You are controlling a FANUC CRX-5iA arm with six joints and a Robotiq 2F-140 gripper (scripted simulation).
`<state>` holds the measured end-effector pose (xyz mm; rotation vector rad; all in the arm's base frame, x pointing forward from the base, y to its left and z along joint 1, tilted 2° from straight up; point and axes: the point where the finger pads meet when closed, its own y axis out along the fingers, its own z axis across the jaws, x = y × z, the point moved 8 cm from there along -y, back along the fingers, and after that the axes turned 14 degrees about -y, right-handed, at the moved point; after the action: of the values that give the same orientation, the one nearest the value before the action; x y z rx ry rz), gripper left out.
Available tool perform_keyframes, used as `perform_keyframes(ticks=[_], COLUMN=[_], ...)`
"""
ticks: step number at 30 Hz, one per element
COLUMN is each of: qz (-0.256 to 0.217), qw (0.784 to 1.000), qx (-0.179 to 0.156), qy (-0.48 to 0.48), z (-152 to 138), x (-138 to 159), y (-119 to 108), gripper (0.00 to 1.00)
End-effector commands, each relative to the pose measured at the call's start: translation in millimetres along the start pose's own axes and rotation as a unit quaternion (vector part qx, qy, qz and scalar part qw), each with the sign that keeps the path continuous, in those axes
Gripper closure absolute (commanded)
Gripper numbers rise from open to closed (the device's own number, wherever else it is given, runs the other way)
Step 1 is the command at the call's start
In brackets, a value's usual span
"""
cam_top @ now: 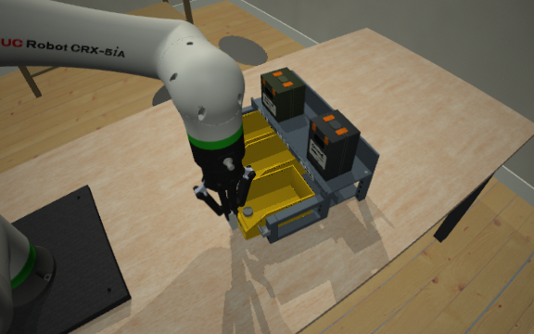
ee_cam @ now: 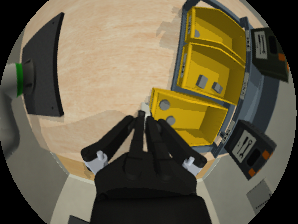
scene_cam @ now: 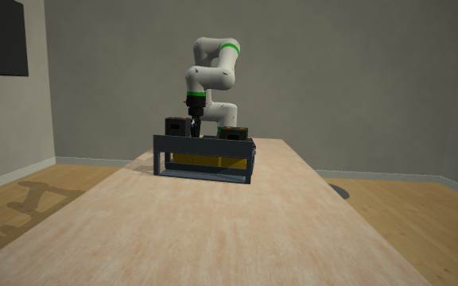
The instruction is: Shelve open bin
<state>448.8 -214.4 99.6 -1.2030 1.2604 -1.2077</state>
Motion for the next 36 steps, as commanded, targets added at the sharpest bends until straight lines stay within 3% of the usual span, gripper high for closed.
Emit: perform_keyframes(ticks=[1, 36], qz=[0.000, 0.000], qw=[1.000, 1.000], qx=[0.000, 0.000], qy=[0.000, 0.000], z=[0.1, 4.8], x=[0.1, 1.2], y=[-0.2, -0.2], gripper=[1.00, 1.00])
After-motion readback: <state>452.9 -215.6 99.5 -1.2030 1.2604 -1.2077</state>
